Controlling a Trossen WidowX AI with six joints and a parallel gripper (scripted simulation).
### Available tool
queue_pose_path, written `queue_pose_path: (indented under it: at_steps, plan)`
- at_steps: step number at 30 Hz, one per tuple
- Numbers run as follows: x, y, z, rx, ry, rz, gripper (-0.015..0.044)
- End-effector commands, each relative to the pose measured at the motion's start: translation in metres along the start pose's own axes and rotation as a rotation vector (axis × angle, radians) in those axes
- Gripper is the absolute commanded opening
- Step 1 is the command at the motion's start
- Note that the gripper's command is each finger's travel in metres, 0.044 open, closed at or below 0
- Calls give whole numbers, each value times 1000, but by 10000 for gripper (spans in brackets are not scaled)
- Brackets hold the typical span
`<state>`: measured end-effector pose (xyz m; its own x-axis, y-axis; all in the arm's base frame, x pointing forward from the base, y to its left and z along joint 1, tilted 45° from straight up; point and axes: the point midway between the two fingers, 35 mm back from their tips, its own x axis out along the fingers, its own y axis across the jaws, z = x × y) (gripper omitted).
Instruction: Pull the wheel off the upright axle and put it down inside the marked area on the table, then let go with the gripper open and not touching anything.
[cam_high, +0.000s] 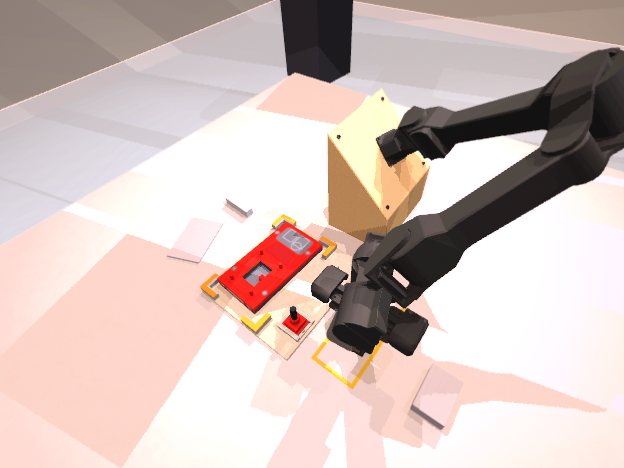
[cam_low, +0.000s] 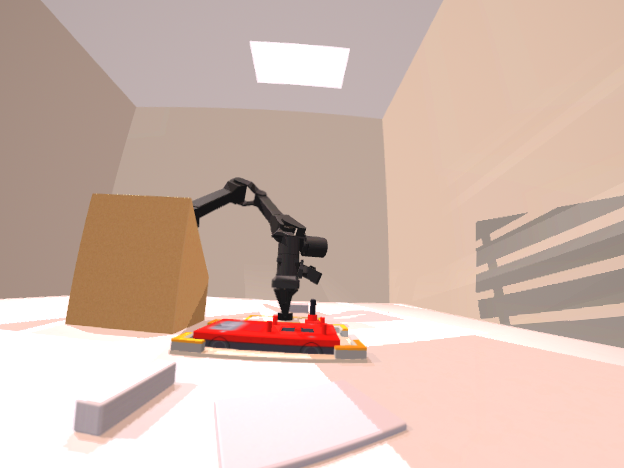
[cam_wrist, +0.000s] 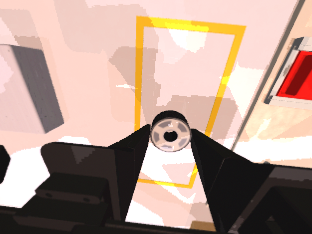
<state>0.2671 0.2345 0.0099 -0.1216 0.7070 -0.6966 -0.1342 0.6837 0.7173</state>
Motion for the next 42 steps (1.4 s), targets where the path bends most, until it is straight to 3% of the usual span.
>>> queue_pose_path:
  at_steps: [1,5,11,15,17,21,25,42]
  plan:
    - [0,0,0,-1,0,0,210]
    - [-7,0,1,0,1,-2,300]
    - [-58,0,1,10,6,-8,300]
    - [-60,0,1,10,7,-8,300]
    - [-60,-8,-4,19,0,-15,352]
    - [-92,-30,-49,16,7,-19,440]
    - [-107,-39,-80,13,10,-12,440]
    - [-107,-39,-80,13,10,-12,440]
